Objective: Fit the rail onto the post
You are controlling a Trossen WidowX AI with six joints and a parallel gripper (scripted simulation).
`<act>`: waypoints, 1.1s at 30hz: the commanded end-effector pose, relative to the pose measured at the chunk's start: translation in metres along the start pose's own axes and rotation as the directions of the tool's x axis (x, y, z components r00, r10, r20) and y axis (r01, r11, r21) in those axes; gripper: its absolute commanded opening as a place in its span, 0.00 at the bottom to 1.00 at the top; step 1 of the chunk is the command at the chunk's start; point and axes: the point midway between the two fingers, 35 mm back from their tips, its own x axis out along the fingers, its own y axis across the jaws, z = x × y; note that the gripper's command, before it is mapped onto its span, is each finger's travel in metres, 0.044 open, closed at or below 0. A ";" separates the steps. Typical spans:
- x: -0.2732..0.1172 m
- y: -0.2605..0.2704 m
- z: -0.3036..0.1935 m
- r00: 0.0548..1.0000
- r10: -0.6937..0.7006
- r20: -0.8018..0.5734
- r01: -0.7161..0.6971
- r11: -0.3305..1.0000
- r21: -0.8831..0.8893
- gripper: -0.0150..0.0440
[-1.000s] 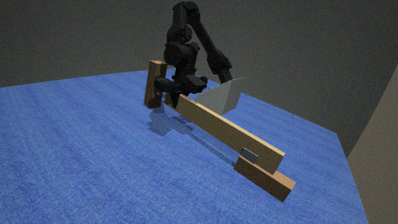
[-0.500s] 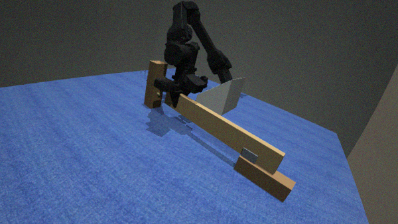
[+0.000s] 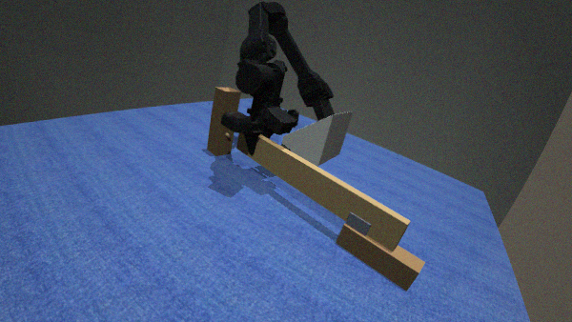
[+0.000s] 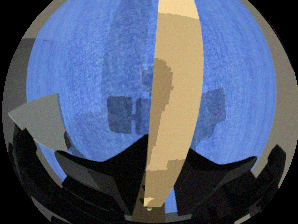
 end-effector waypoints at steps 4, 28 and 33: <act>0.000 -0.001 0.002 1.000 -0.004 0.005 0.004 1.000 -0.001 0.25; -0.002 -0.001 -0.006 1.000 -0.004 0.005 0.004 1.000 -0.002 0.25; -0.003 -0.001 -0.007 1.000 -0.004 0.005 0.004 1.000 -0.002 0.25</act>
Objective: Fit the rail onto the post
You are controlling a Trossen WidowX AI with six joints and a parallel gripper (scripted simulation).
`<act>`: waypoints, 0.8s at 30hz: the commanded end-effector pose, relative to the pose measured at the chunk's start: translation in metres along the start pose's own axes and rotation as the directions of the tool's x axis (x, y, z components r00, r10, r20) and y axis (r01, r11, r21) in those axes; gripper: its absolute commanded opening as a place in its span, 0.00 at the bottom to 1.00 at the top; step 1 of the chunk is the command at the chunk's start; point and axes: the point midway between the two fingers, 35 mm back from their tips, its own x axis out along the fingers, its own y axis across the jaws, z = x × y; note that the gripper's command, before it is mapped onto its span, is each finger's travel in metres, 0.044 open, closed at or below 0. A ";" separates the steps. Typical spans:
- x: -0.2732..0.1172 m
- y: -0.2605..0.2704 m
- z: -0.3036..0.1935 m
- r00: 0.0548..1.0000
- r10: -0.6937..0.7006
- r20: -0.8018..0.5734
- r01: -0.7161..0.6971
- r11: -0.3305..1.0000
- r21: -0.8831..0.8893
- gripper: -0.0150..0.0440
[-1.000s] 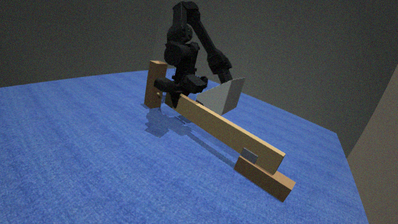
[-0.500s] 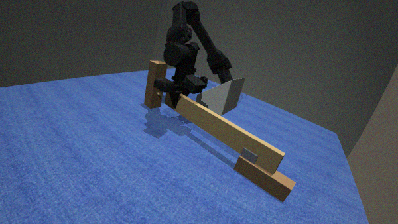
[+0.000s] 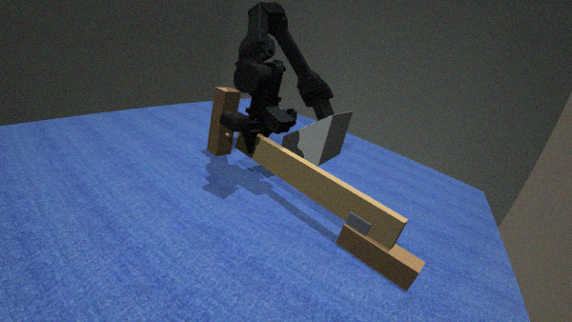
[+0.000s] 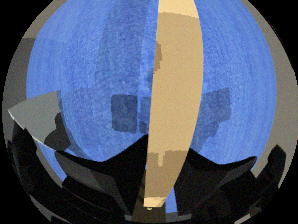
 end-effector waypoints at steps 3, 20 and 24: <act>-0.003 -0.001 -0.003 1.000 -0.005 0.004 0.005 1.000 -0.002 0.25; -0.002 -0.001 -0.008 1.000 -0.005 0.003 0.005 1.000 -0.002 0.25; -0.002 -0.001 -0.009 1.000 -0.005 0.003 0.005 1.000 -0.002 0.25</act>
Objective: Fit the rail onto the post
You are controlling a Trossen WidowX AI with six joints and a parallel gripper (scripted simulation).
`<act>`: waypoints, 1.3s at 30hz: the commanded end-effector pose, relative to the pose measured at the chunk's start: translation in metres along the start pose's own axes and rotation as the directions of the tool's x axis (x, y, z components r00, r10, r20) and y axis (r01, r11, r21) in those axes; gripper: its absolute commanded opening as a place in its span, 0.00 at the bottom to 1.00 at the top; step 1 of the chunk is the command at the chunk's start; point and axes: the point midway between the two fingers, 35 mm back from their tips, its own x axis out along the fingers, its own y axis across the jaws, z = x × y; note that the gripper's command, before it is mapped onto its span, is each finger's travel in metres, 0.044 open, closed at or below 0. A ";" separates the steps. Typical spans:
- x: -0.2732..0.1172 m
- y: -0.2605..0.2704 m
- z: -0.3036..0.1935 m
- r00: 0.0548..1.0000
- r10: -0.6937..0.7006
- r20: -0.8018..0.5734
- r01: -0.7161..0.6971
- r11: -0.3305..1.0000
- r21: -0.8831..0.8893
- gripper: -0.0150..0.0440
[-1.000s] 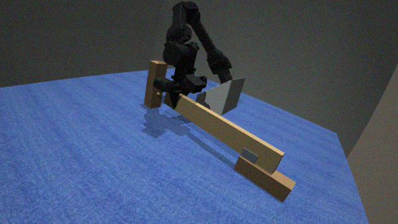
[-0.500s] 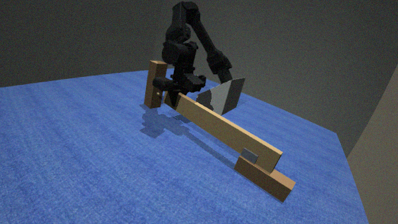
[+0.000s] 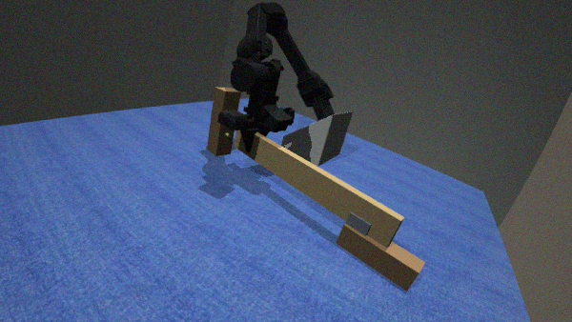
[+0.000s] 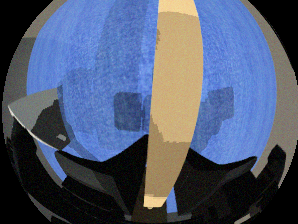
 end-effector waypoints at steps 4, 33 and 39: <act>-0.001 -0.001 -0.003 1.000 -0.007 0.001 0.007 1.000 -0.002 0.25; -0.002 -0.001 -0.012 1.000 -0.007 0.001 0.007 1.000 -0.002 0.25; -0.002 -0.001 -0.014 1.000 -0.007 0.001 0.007 1.000 -0.002 0.25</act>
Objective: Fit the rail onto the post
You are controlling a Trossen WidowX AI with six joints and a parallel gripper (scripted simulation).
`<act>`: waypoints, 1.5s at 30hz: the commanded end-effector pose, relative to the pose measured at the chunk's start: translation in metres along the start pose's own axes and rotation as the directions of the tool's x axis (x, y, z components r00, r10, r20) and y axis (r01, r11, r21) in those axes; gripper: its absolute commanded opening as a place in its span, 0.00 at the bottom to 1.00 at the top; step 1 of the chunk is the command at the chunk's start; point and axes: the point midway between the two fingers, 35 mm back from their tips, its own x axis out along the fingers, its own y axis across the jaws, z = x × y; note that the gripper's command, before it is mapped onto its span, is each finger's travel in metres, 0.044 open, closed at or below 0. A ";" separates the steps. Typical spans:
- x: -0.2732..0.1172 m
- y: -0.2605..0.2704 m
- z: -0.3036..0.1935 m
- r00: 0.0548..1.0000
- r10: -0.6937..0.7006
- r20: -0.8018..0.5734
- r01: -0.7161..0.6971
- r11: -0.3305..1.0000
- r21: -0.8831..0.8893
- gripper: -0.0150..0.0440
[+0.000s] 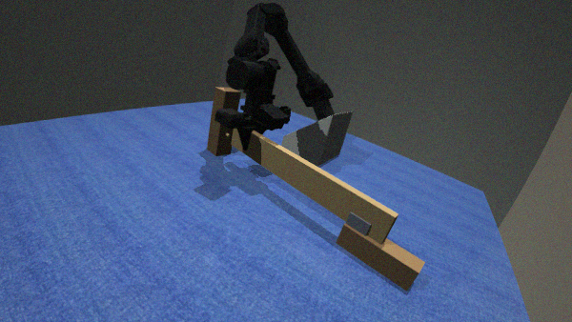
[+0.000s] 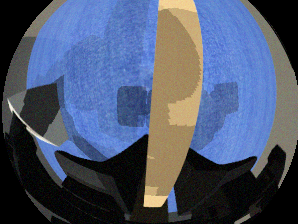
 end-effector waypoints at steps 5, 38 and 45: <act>-0.002 0.000 -0.003 1.000 -0.005 0.001 0.005 1.000 -0.002 0.25; -0.002 -0.001 -0.014 1.000 -0.005 0.001 0.005 1.000 -0.002 0.25; -0.002 -0.001 -0.016 1.000 -0.005 0.000 0.005 1.000 -0.002 0.25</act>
